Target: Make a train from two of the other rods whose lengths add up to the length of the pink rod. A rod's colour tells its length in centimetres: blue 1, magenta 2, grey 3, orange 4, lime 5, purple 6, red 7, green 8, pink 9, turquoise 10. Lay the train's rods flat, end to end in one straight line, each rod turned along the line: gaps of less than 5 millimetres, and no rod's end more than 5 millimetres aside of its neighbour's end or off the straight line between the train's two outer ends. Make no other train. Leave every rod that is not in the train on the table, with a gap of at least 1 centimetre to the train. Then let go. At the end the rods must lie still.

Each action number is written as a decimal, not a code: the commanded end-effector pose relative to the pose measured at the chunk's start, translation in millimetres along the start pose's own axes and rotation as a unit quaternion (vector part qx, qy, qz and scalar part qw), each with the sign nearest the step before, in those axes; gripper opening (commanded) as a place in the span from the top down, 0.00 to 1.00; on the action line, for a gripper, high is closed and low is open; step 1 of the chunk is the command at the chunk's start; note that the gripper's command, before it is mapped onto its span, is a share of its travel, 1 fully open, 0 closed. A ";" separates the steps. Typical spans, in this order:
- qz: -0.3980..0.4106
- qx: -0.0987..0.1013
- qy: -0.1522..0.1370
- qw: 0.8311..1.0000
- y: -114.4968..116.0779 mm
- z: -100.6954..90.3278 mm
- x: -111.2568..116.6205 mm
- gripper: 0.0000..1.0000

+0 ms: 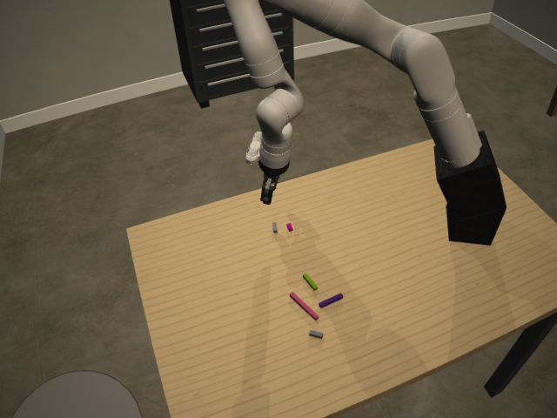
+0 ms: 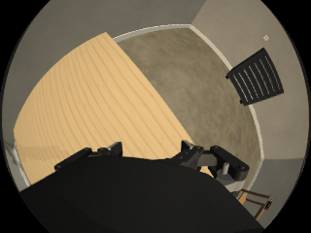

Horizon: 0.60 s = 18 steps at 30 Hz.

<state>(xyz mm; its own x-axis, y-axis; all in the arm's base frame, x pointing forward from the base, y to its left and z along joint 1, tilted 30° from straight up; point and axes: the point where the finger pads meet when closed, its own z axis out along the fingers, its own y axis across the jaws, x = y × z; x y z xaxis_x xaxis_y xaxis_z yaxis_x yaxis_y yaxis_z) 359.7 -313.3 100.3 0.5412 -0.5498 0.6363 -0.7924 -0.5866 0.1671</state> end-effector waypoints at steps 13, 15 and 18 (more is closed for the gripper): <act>-0.020 0.007 -0.006 1.000 -0.8 1.5 -6.3 0.00; -0.034 0.011 -0.010 0.999 0.1 1.0 -12.9 0.00; -0.033 0.012 -0.007 0.999 -1.4 1.6 -9.6 0.00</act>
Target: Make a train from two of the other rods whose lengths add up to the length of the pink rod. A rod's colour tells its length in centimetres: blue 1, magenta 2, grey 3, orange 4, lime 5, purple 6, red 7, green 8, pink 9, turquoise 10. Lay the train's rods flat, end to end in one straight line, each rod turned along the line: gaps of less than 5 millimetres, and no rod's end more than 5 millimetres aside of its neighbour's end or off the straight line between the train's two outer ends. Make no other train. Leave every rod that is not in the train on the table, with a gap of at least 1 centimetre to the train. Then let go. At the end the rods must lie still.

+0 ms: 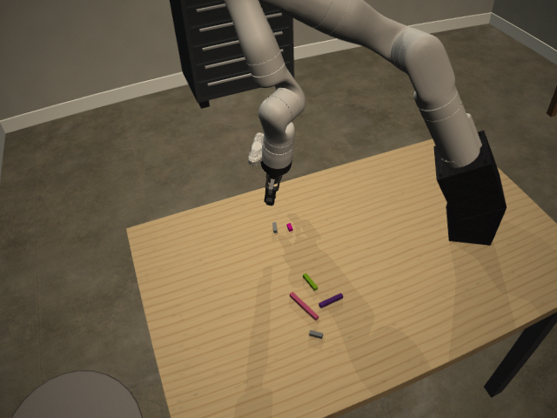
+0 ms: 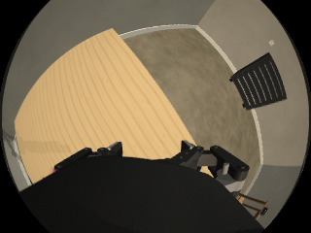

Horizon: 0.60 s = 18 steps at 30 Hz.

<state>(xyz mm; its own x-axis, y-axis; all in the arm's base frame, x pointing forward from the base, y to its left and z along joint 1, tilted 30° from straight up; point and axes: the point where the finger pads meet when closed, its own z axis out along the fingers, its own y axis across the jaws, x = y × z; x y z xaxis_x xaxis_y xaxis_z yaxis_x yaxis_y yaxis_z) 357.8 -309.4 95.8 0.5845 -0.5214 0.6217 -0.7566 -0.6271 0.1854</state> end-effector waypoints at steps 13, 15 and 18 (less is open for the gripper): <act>-0.018 0.007 -0.005 1.000 -1.0 1.2 -6.2 0.00; -0.032 0.011 -0.010 0.999 -0.7 0.6 -12.4 0.00; -0.030 0.012 -0.007 0.999 -1.9 1.3 -9.1 0.00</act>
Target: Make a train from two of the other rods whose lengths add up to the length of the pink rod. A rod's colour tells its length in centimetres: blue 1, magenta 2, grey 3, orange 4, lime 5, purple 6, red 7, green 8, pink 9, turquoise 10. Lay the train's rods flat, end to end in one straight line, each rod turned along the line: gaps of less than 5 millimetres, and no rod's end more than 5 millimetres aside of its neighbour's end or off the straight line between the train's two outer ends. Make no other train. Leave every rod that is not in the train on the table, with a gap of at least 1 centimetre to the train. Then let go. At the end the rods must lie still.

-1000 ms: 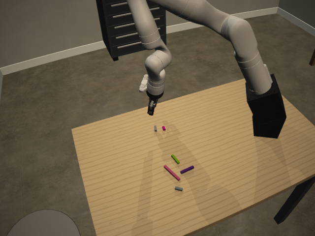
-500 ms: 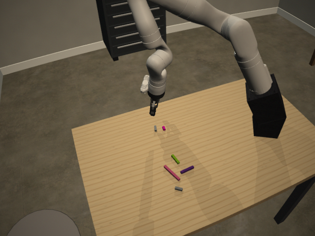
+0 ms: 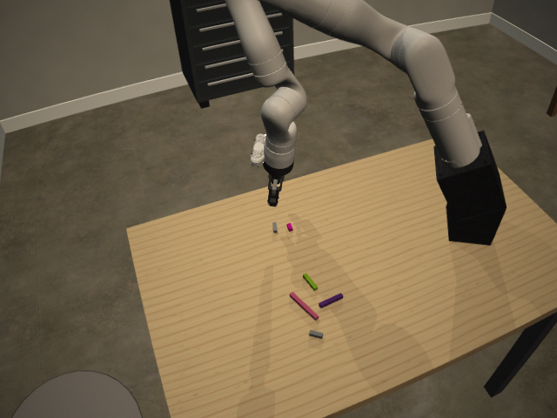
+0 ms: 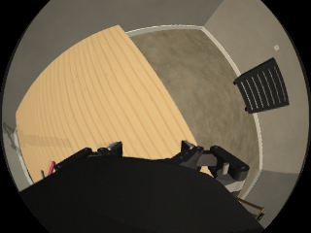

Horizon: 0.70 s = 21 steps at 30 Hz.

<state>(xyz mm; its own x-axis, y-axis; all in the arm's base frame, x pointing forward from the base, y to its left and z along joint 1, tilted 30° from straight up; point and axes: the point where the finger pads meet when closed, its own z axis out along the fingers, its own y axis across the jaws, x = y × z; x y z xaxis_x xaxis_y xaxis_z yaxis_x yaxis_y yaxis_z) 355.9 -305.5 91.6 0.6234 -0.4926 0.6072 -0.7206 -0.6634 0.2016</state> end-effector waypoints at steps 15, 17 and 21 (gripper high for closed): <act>-0.029 0.011 -0.008 0.999 -1.9 0.6 -10.6 0.00; -0.029 0.011 -0.007 0.999 -2.4 0.9 -9.2 0.00; -0.029 0.011 -0.007 0.999 -2.4 0.9 -9.2 0.00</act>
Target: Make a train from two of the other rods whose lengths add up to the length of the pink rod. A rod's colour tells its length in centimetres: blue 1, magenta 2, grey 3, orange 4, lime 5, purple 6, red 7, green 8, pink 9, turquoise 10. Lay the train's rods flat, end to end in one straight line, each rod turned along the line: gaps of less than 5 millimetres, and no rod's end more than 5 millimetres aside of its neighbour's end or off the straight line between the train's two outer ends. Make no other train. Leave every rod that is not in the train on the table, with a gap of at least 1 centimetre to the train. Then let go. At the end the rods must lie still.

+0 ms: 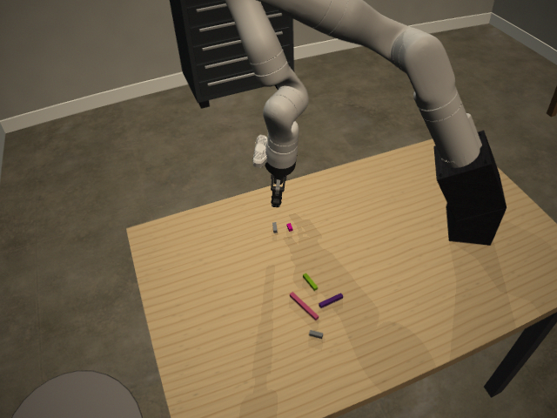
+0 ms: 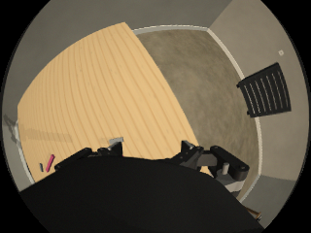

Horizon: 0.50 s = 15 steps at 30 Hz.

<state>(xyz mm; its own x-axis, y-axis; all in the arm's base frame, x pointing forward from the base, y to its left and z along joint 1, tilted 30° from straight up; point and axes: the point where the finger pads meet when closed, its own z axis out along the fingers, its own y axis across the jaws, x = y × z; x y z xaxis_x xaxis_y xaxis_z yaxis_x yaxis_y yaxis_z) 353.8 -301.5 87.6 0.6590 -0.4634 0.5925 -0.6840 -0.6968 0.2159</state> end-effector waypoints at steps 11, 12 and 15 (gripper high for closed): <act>-0.027 0.011 -0.008 1.000 -2.6 0.3 -10.5 0.00; -0.027 0.011 -0.007 1.000 -2.8 0.5 -9.4 0.00; -0.027 0.011 -0.007 1.000 -2.9 0.5 -9.2 0.00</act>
<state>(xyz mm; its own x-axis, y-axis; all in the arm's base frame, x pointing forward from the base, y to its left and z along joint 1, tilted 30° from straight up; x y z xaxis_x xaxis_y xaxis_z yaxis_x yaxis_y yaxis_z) 351.7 -297.1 83.9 0.6899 -0.4357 0.5781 -0.6490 -0.7260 0.2274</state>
